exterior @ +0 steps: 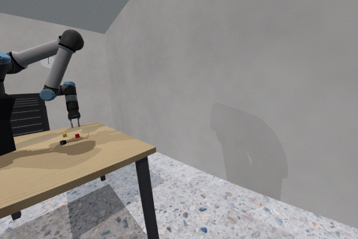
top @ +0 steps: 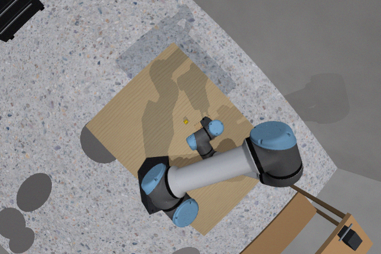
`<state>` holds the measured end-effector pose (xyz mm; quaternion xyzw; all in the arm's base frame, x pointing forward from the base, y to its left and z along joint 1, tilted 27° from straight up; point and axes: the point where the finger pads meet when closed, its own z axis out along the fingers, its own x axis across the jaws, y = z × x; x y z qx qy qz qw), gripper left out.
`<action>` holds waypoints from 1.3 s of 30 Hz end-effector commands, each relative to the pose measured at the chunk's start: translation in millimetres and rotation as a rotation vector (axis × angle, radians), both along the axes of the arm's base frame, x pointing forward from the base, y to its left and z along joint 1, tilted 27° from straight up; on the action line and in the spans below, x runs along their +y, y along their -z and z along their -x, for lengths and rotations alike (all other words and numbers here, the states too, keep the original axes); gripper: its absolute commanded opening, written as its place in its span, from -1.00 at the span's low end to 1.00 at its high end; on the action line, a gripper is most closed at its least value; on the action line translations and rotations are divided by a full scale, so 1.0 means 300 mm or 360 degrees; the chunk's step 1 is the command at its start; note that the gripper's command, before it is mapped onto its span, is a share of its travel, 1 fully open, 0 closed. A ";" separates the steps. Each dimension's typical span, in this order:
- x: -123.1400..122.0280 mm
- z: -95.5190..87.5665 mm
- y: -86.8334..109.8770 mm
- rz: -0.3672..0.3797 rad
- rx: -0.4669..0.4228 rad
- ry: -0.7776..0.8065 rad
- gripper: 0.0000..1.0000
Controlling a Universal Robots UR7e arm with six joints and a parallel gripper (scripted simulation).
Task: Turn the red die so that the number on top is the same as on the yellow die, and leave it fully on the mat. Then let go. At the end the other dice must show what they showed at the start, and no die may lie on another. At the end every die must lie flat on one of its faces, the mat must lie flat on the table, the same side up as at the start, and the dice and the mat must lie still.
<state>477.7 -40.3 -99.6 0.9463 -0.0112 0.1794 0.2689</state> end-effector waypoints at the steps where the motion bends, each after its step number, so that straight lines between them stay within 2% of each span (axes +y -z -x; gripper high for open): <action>1: -0.003 -0.003 0.003 0.0048 -0.0002 0.0023 0.57; 5: -0.003 -0.003 0.006 0.0081 -0.0001 0.0038 0.57; 18: 0.005 -0.005 0.008 0.0371 -0.0030 0.0142 0.57; 30: 0.007 -0.005 0.007 0.0409 -0.0035 0.0156 0.57; 37: 0.003 -0.002 0.018 0.0531 -0.0032 0.0215 0.57; 39: 0.003 -0.002 0.018 0.0531 -0.0032 0.0215 0.57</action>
